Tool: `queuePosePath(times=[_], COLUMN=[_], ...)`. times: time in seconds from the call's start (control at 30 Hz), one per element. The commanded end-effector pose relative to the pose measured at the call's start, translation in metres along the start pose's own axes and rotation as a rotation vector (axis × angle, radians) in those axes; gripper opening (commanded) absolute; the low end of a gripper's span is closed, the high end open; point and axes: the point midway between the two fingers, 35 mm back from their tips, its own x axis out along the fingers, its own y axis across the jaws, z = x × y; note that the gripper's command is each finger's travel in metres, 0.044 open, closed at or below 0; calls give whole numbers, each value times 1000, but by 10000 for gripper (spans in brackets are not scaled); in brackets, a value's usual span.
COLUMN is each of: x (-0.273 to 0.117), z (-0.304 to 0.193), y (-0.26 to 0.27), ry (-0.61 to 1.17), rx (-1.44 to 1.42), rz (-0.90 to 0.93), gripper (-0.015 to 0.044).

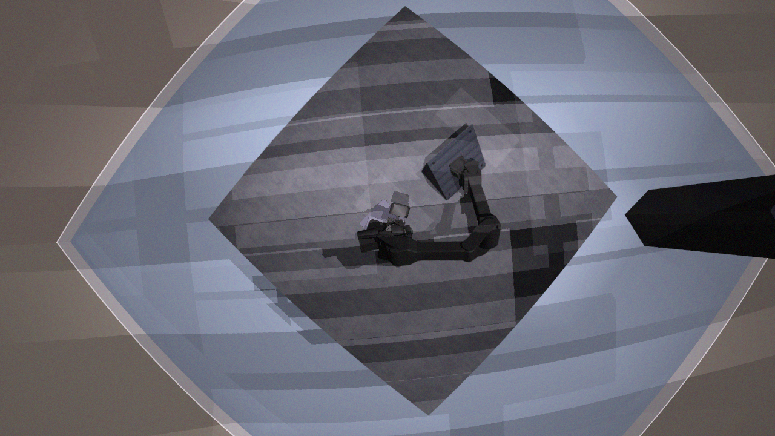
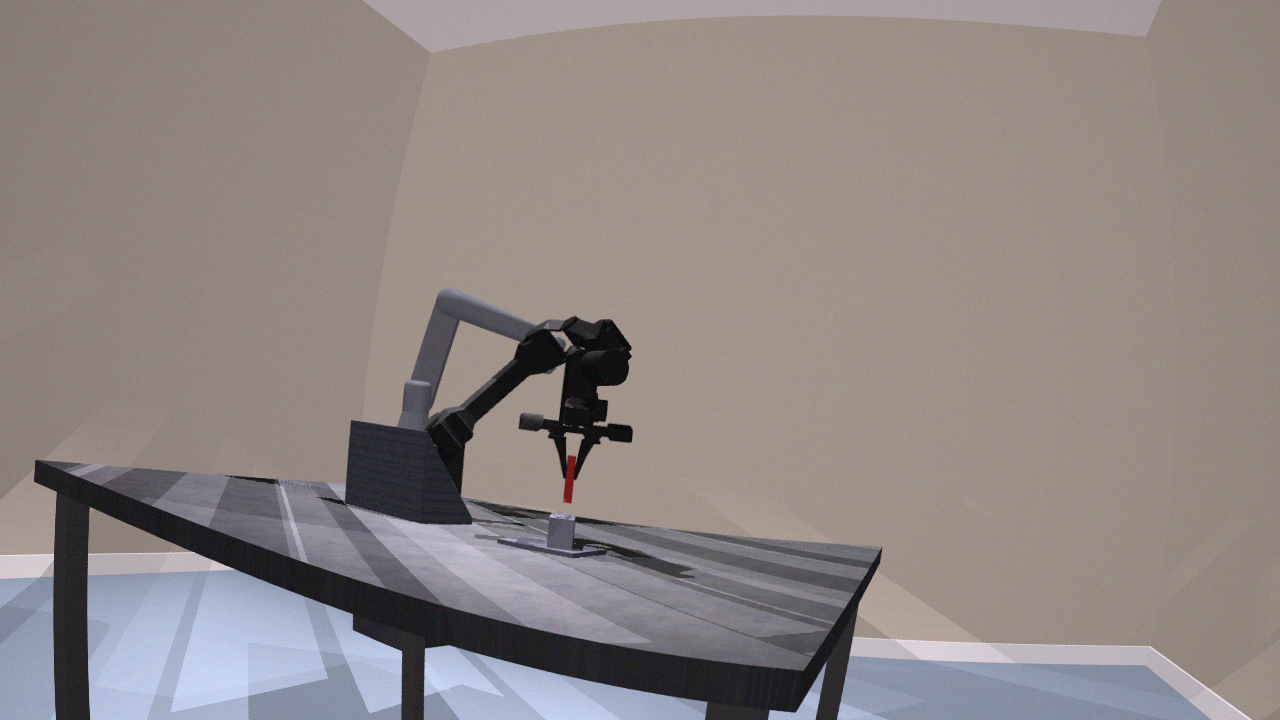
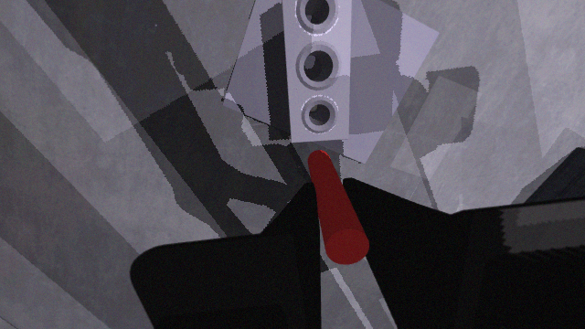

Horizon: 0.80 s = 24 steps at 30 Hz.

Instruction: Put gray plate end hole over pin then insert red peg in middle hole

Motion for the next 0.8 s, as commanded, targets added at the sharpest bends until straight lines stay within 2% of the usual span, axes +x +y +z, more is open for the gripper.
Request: queuePosePath(times=[0.0, 0.4, 0.77], x=[0, 5, 5], z=[16, 53, 54], y=[-2, -8, -8], ry=[-6, -1, -1], rx=[-2, 4, 4], rz=[2, 8, 8], gripper=[0, 0, 0])
